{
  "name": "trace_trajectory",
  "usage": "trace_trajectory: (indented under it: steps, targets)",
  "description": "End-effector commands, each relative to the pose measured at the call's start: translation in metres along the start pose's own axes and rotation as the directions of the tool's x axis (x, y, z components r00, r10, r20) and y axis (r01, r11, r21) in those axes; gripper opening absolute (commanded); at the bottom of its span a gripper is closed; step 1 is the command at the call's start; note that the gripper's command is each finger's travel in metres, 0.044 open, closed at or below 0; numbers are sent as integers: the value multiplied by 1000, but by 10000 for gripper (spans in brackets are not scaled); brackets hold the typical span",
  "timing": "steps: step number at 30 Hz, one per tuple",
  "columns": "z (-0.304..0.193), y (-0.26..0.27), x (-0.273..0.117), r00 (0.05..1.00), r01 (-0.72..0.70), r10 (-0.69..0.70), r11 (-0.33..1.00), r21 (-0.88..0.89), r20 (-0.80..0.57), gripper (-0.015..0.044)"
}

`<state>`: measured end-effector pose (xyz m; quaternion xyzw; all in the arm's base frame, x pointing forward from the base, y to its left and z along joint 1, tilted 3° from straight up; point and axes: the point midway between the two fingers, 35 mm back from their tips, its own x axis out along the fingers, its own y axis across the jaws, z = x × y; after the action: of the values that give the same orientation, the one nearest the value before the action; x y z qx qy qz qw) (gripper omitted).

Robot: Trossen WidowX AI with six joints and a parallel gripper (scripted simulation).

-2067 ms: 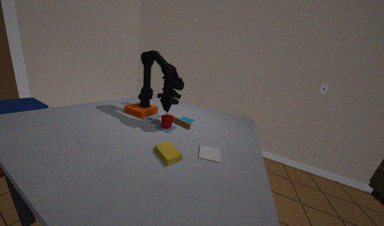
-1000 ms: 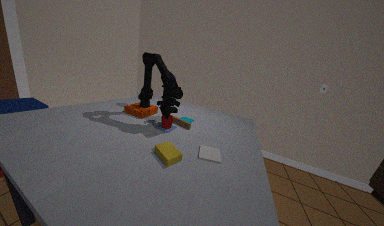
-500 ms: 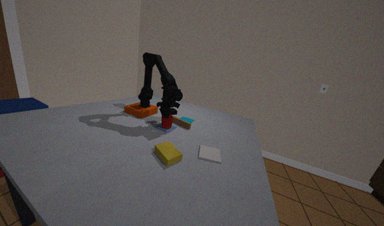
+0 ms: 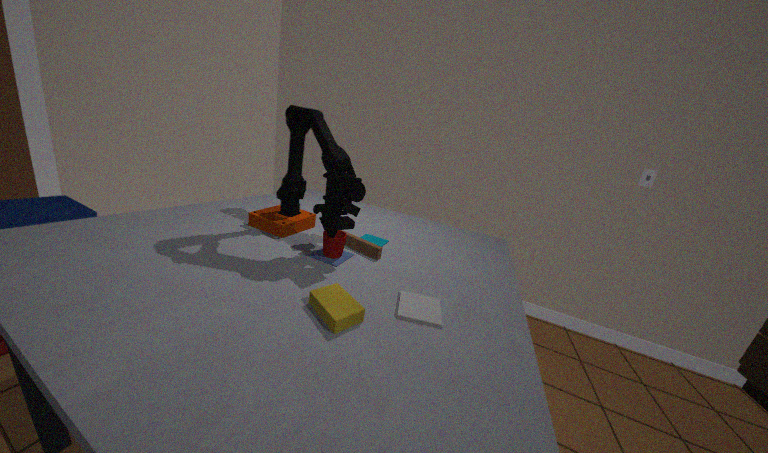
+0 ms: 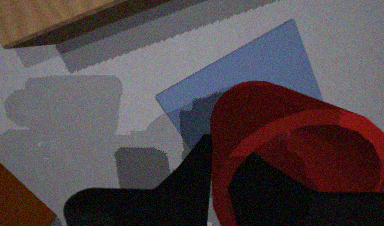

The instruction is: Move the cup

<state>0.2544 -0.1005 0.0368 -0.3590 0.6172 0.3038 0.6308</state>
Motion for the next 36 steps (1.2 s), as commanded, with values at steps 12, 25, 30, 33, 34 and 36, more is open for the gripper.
trace_trajectory:
  steps: [12, 25, 30, 33, 34, 36]
  targets:
    - [1, -2, -44, 1000, -3, 3, 1000, -2, -3, 0]
    - [3, -2, -63, 1000, -4, 4, 1000, -6, 0, 0]
    - [3, -2, -63, 1000, -4, 4, 1000, -6, 0, 0]
    - [3, -2, -63, 1000, -4, 4, 1000, -6, 0, 0]
    - [3, -2, -63, 1000, -4, 4, 1000, -6, 0, 0]
    - [3, -2, -63, 1000, -4, 4, 1000, -6, 0, 0]
